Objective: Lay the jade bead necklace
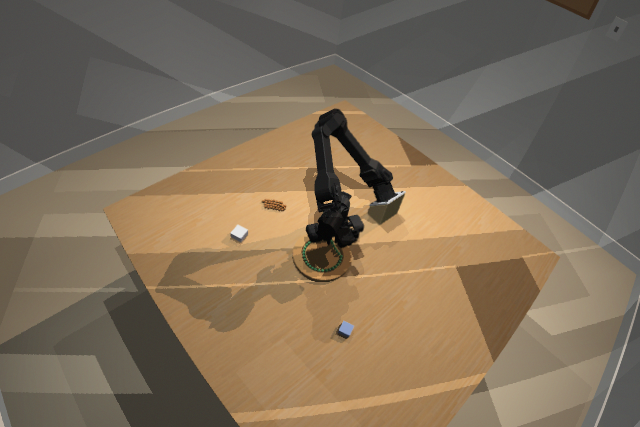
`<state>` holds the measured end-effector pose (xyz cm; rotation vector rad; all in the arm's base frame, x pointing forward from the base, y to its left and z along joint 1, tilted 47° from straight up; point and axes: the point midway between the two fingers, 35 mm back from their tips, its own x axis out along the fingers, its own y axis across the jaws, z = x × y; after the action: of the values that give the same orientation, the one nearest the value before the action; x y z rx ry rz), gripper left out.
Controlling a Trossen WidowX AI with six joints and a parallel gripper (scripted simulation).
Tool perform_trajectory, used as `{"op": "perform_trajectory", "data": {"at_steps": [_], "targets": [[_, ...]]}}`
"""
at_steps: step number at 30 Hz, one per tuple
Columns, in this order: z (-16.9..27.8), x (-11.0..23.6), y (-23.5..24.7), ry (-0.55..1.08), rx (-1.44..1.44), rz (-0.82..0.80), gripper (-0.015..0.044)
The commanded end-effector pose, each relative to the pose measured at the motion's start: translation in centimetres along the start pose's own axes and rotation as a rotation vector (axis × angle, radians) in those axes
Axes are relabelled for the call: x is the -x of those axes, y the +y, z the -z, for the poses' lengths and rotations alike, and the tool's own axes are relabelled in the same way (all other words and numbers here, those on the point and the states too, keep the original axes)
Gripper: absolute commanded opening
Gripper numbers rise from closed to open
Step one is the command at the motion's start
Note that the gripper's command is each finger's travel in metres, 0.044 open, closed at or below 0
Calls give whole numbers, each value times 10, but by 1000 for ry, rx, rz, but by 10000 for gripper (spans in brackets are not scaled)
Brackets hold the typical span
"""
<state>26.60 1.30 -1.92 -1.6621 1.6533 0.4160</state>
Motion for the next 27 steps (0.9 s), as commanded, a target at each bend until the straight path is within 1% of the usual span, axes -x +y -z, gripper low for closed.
{"op": "perform_trajectory", "data": {"at_steps": [1, 7, 11, 12, 27], "targets": [[2, -7, 3, 11, 13, 0, 120], [2, -7, 3, 11, 13, 0, 120], [1, -5, 1, 3, 3, -2, 15], [1, -5, 1, 3, 3, -2, 0], [1, -5, 1, 3, 3, -2, 0]]}}
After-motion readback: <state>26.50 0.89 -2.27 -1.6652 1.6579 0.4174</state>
